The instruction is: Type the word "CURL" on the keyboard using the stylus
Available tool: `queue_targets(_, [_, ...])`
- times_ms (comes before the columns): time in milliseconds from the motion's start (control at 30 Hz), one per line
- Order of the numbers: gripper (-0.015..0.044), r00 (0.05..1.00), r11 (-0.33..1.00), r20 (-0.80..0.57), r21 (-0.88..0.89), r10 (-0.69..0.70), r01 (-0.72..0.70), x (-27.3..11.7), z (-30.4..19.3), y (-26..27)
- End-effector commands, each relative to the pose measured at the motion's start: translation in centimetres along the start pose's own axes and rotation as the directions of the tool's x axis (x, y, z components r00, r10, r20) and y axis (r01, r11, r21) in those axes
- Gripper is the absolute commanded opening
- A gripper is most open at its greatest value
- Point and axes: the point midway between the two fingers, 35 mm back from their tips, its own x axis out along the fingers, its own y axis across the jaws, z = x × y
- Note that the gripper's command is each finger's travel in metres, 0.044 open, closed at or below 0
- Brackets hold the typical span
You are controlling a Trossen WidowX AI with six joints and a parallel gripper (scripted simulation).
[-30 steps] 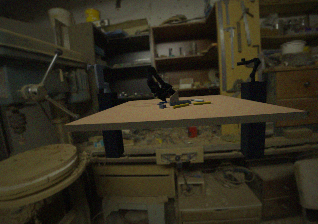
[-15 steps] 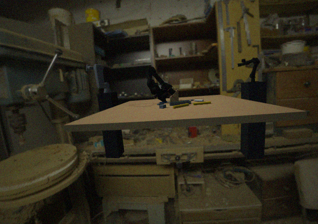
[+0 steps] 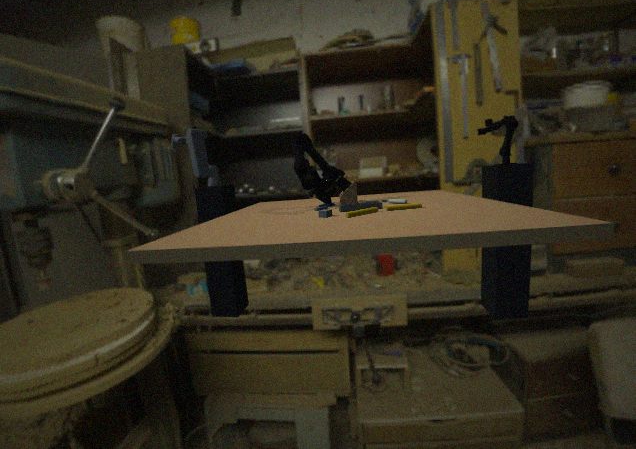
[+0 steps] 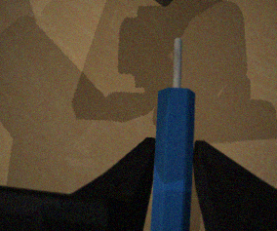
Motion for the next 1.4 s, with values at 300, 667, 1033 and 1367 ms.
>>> queue_targets(300, [0.0,1.0,1.0,0.001,0.0,-0.004,0.004,-2.7,1.4,-0.2])
queue_targets(667, [0.0,1.0,1.0,0.002,-0.001,-0.002,0.002,-4.3,2.5,0.0])
queue_targets(1033, [0.0,0.999,0.962,0.039,0.273,-0.018,0.007,-5.0,1.9,-2.1])
queue_targets(1367, [0.0,0.995,0.841,0.087,0.541,-0.042,-0.012,-6.2,1.4,-4.8])
